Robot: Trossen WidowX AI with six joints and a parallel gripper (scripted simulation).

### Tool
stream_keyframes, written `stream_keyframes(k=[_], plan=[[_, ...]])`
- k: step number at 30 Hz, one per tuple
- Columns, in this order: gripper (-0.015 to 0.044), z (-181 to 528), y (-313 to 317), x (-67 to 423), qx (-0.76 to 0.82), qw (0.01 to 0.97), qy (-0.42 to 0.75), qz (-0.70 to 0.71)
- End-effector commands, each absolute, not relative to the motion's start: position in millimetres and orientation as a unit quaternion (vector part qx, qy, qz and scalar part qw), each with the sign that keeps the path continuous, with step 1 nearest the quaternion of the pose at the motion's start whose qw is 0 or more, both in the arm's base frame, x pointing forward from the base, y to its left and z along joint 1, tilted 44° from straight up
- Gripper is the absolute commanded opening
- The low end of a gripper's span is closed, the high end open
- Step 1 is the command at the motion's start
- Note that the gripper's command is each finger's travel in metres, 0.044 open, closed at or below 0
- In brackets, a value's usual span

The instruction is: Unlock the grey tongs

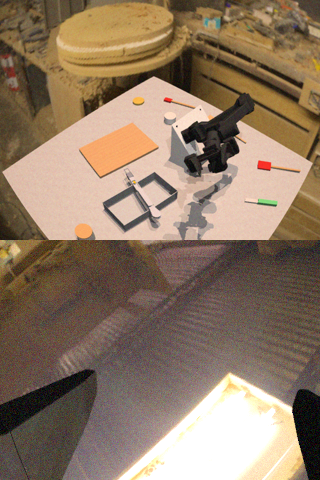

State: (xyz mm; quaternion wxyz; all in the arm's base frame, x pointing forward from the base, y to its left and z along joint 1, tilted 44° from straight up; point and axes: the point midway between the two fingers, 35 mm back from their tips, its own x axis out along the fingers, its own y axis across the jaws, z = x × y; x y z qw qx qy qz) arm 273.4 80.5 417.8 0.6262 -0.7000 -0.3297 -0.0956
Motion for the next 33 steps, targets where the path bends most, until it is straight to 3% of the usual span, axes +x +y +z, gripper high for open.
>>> stream_keyframes(k=[1,6,15,24,33], plan=[[0.0374,416.1,80.7,274.9,-0.696,0.632,-0.328,-0.09],[0.026,382.7,84.3,301.7,-0.604,0.742,-0.292,0.012],[0.026,277.8,85.4,353.4,-0.231,0.949,-0.076,0.201],[0.026,208.9,81.4,366.3,0.047,0.969,0.102,0.218],[0.026,139.8,77.0,364.4,0.342,0.884,0.28,0.15]])
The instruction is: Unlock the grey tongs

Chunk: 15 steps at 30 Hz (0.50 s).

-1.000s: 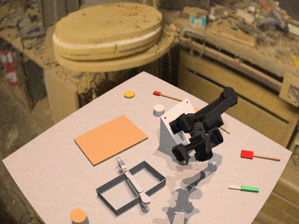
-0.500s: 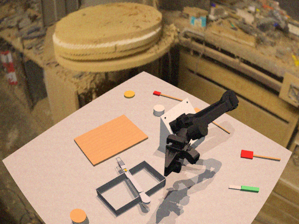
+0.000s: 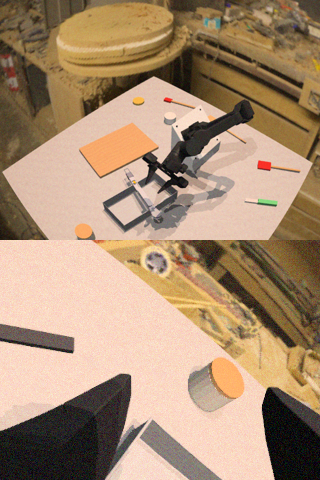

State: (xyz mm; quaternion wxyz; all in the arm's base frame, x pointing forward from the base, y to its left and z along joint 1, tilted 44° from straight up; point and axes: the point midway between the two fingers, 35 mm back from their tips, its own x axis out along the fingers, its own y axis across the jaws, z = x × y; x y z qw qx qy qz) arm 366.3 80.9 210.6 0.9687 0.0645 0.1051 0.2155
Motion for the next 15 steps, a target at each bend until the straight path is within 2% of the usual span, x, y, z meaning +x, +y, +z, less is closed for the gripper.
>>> stream_keyframes(k=[1,8,15], plan=[[0.026,132.5,76.5,363.3,0.373,0.868,0.297,0.137],[0.026,83.2,72.9,350.7,0.569,0.719,0.399,0.019],[0.026,39.1,70.2,330.4,0.715,0.516,0.453,-0.134]])
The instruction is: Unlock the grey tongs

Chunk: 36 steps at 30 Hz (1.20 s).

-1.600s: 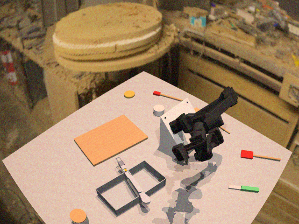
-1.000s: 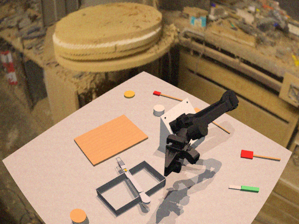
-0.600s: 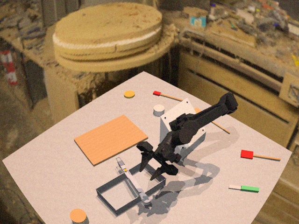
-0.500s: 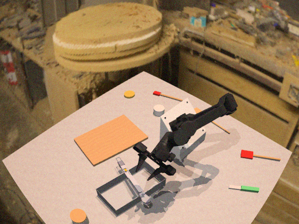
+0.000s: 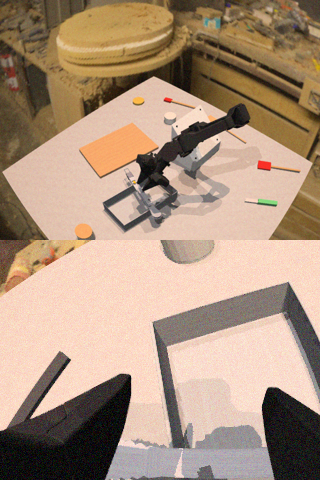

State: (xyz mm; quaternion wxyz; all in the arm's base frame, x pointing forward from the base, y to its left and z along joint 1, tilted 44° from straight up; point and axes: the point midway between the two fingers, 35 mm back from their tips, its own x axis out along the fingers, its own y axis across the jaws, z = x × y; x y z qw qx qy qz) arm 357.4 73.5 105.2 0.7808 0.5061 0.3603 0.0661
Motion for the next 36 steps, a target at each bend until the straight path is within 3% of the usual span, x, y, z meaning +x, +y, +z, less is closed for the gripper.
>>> stream_keyframes(k=[1,6,8,36], plan=[[0.026,33.3,69.9,327.0,0.731,0.483,0.456,-0.158],[0.026,6.9,68.8,308.5,0.787,0.313,0.453,-0.278],[0.026,3.2,68.7,305.5,0.792,0.286,0.45,-0.296],[0.026,-5.3,65.3,303.6,0.792,0.287,0.45,-0.296]])
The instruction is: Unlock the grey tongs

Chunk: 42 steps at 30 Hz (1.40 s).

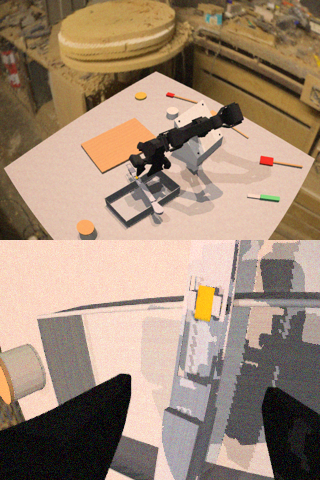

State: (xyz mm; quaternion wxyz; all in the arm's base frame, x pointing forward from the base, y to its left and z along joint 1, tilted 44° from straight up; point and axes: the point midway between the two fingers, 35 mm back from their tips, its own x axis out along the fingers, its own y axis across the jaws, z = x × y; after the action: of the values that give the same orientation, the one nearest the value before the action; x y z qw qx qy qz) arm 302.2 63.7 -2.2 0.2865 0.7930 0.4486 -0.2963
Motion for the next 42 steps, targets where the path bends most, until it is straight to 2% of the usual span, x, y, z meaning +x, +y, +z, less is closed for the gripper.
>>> stream_keyframes(k=[1,42], plan=[[0.026,-6.4,66.0,304.4,0.792,0.287,0.45,-0.296],[0.026,-54.2,102.2,331.3,0.793,0.286,0.45,-0.296]])
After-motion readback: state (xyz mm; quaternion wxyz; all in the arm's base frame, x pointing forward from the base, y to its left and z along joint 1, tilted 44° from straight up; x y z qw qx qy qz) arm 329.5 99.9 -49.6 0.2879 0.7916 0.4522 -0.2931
